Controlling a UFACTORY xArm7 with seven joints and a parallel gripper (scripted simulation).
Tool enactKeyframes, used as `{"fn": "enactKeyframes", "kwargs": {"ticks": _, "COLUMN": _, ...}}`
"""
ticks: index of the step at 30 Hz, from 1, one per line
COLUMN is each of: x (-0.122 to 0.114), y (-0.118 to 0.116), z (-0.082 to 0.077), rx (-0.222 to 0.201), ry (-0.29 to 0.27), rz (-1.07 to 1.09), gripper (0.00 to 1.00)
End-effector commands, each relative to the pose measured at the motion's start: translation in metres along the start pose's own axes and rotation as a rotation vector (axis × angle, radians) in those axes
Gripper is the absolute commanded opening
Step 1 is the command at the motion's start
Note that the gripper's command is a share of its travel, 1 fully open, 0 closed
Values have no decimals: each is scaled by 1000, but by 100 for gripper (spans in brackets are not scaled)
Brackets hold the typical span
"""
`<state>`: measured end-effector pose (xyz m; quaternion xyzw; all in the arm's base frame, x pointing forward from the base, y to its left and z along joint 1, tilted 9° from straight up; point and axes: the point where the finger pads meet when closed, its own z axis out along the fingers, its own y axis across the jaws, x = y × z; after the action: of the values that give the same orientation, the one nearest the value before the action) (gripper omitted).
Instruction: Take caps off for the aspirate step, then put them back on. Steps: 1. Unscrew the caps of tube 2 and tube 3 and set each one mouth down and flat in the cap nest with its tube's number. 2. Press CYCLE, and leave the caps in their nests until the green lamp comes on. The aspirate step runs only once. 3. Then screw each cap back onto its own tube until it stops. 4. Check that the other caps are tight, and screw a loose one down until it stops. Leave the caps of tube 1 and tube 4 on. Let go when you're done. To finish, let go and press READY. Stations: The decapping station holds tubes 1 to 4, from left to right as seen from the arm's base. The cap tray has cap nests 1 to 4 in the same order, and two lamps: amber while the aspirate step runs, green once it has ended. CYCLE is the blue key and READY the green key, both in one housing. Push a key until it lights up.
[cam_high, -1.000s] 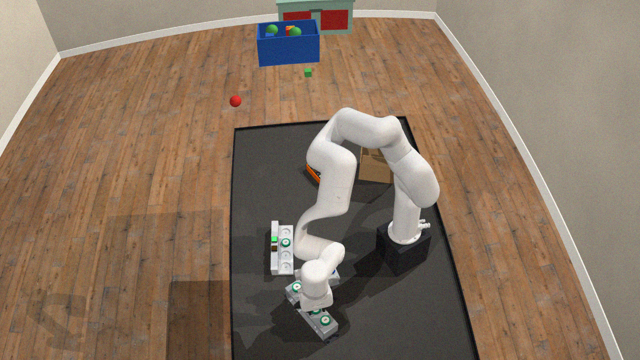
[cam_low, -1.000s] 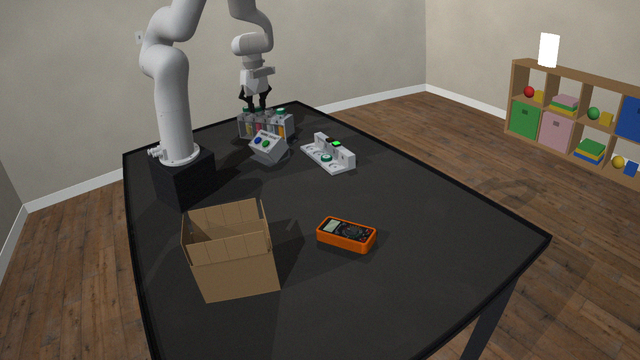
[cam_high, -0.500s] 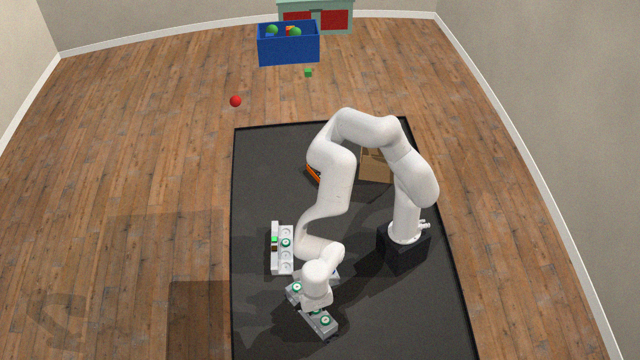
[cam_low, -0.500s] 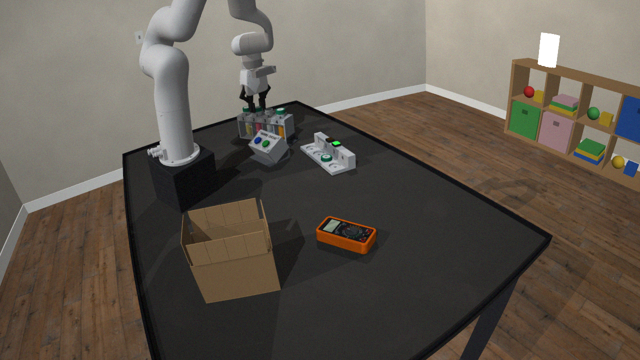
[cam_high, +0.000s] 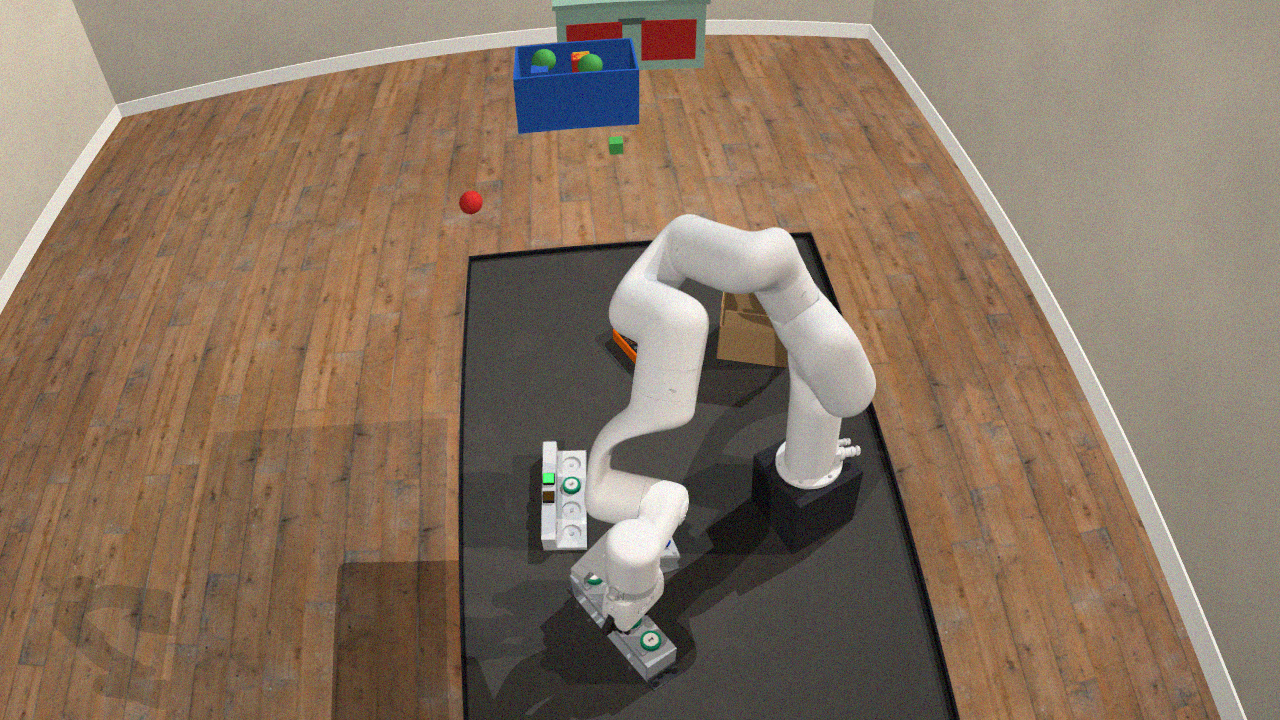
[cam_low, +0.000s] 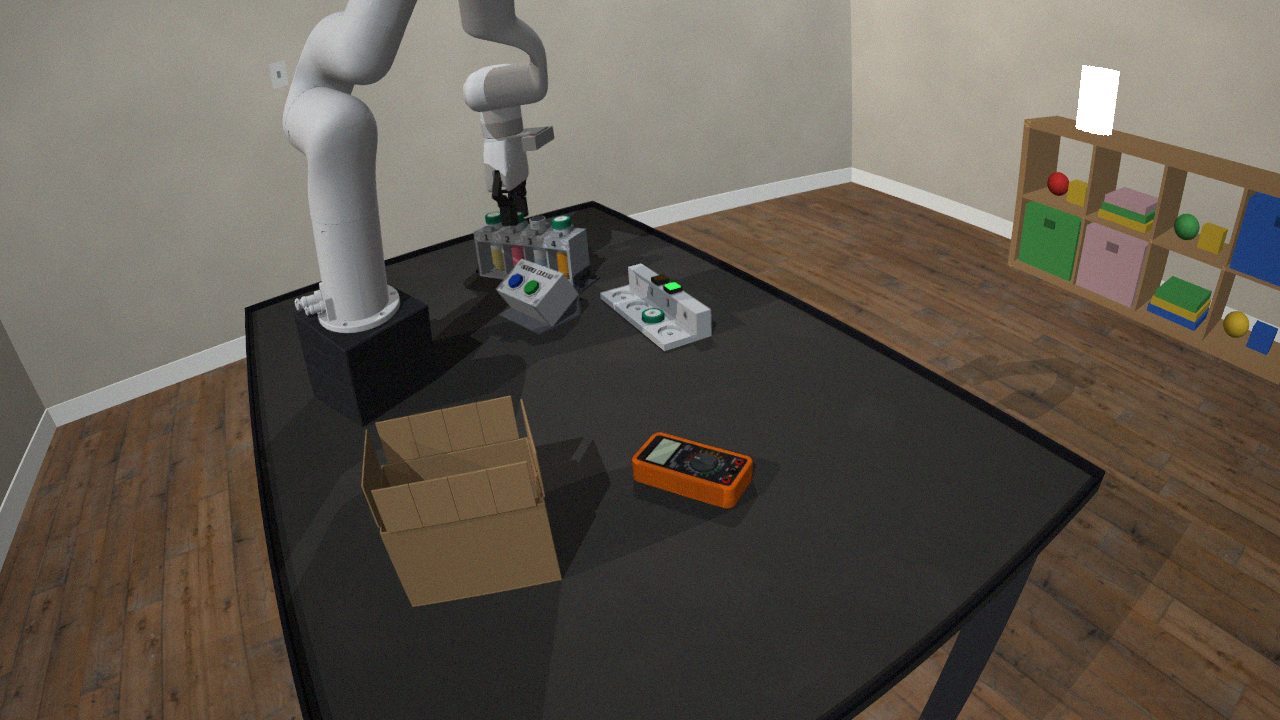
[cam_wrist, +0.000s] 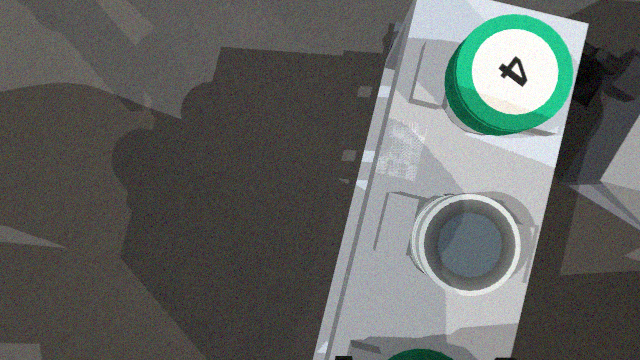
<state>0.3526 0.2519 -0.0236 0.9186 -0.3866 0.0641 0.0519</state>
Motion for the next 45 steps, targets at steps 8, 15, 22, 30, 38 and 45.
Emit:
{"fn": "enactKeyframes", "kwargs": {"ticks": 8, "x": 0, "y": -2, "z": -1, "rx": -2, "ry": -19, "rz": -416, "gripper": 46}}
{"fn": "enactKeyframes", "kwargs": {"ticks": 15, "x": 0, "y": -2, "z": -1, "rx": -1, "ry": -19, "rz": -554, "gripper": 46}}
{"fn": "enactKeyframes", "kwargs": {"ticks": 22, "x": 0, "y": -2, "z": -2, "rx": -1, "ry": -19, "rz": -554, "gripper": 0}}
{"fn": "enactKeyframes", "kwargs": {"ticks": 30, "x": 0, "y": -2, "z": -2, "rx": -1, "ry": -19, "rz": -554, "gripper": 0}}
{"fn": "enactKeyframes", "kwargs": {"ticks": 38, "x": 0, "y": -2, "z": -2, "rx": -3, "ry": -19, "rz": -404, "gripper": 0}}
{"fn": "enactKeyframes", "kwargs": {"ticks": 45, "x": 0, "y": -2, "z": -1, "rx": -6, "ry": -18, "rz": -54, "gripper": 0}}
